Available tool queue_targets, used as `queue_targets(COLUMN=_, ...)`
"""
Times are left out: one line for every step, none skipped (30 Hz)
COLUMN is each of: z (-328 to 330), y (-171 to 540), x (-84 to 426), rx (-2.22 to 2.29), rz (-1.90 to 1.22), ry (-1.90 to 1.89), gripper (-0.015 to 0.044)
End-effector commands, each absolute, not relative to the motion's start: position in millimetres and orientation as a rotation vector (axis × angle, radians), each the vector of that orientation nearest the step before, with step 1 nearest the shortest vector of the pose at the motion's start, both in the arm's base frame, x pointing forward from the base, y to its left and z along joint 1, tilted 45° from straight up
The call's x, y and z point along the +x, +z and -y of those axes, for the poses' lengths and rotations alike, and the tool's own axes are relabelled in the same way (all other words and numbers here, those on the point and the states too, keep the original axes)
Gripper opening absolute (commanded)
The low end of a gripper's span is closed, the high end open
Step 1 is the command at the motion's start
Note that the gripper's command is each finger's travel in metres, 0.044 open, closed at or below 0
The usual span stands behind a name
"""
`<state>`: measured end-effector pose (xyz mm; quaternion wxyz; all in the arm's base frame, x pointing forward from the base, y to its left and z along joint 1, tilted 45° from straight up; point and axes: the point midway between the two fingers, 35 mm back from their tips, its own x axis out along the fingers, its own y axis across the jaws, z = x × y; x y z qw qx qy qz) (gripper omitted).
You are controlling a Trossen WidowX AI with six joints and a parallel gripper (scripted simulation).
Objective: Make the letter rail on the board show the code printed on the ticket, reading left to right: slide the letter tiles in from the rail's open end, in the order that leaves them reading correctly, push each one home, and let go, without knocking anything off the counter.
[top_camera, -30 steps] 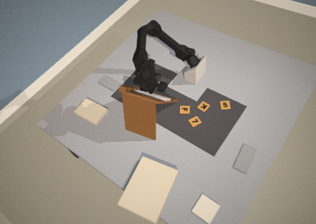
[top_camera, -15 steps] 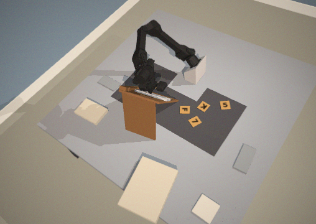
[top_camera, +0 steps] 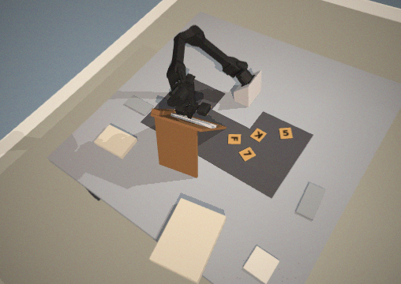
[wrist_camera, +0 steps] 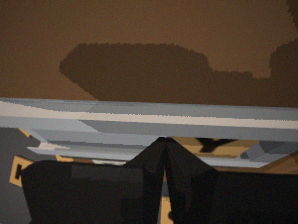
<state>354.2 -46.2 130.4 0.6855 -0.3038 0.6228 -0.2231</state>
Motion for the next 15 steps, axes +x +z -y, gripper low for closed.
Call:
queue_targets(z=48.6, y=133.6, x=355.3, rx=-0.682, rz=-1.391, ry=-0.504, gripper=0.0)
queue_targets(z=48.8, y=133.8, x=355.4, rx=-0.682, rz=-1.391, ry=-0.504, gripper=0.0)
queue_targets(z=49.1, y=134.1, x=355.5, rx=-0.682, rz=-1.391, ry=-0.504, gripper=0.0)
queue_targets(z=49.3, y=134.3, x=355.5, rx=-0.682, rz=-1.391, ry=-0.504, gripper=0.0)
queue_targets(z=49.6, y=134.5, x=355.6, rx=-0.682, rz=-1.391, ry=-0.504, gripper=0.0)
queue_targets(z=49.9, y=134.7, x=355.6, rx=-0.682, rz=-1.391, ry=-0.504, gripper=0.0)
queue_targets(z=50.1, y=134.9, x=355.7, rx=-0.682, rz=-1.391, ry=-0.504, gripper=0.0)
queue_targets(z=50.4, y=135.1, x=355.7, rx=-0.682, rz=-1.391, ry=-0.504, gripper=0.0)
queue_targets(z=50.6, y=135.4, x=355.7, rx=-0.682, rz=-1.391, ry=-0.504, gripper=0.0)
queue_targets(z=50.9, y=135.6, x=355.8, rx=-0.682, rz=-1.391, ry=-0.504, gripper=0.0)
queue_targets(z=51.1, y=135.8, x=355.8, rx=-0.682, rz=-1.391, ry=-0.504, gripper=0.0)
queue_targets(z=51.3, y=135.9, x=355.8, rx=-0.682, rz=-1.391, ry=-0.504, gripper=0.0)
queue_targets(z=51.4, y=136.0, x=355.9, rx=-0.682, rz=-1.391, ry=-0.504, gripper=0.0)
queue_targets(z=51.7, y=136.2, x=355.9, rx=-0.682, rz=-1.391, ry=-0.504, gripper=0.0)
queue_targets(z=51.8, y=136.3, x=355.9, rx=-0.682, rz=-1.391, ry=-0.504, gripper=0.0)
